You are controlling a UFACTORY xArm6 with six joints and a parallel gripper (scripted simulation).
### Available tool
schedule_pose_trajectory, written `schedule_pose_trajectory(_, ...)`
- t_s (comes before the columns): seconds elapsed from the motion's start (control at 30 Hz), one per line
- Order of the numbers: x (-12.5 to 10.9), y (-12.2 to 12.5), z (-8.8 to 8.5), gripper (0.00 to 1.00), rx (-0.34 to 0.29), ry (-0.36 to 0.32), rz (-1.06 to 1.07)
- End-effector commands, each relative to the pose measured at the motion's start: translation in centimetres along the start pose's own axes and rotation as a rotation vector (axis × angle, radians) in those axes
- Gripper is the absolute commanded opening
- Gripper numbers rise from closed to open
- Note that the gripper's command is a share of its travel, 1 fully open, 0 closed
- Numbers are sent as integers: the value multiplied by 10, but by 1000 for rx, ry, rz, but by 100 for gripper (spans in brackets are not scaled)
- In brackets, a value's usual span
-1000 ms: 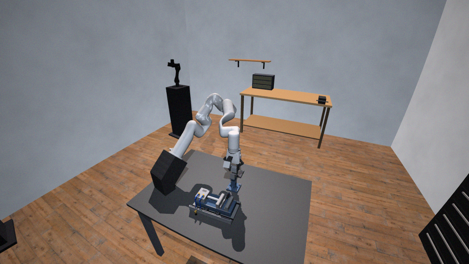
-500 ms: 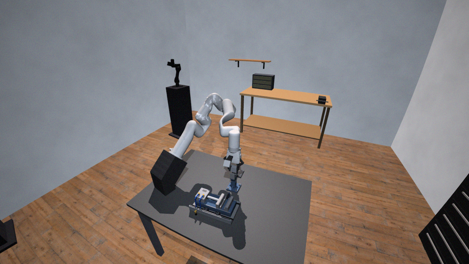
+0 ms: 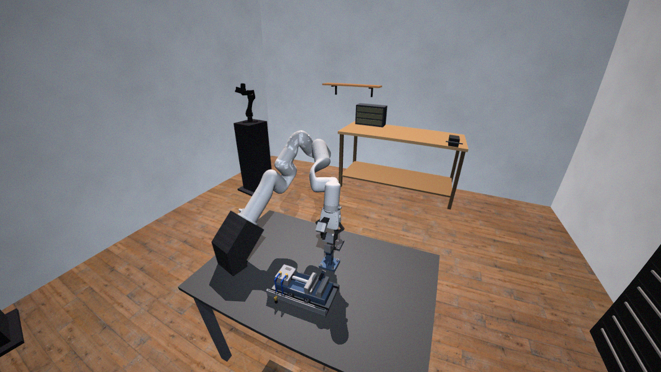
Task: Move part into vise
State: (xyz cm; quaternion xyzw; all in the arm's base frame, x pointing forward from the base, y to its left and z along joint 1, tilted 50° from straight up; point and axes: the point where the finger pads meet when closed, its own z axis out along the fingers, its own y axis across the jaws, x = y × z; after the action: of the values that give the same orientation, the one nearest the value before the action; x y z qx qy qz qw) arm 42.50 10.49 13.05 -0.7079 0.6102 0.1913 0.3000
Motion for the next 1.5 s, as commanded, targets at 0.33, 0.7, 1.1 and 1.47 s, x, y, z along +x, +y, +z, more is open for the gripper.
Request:
schedule_pose_trajectory(0.33, -2, -1, -1, 0, 1, 185, 1)
schedule_pose_trajectory(0.7, -3, -1, 0, 0, 1, 294, 1)
schedule_pose_trajectory(1.1, -4, -1, 0, 0, 0, 418, 2)
schedule_pose_trajectory(1.47, -5, -1, 1, 0, 0, 493, 2)
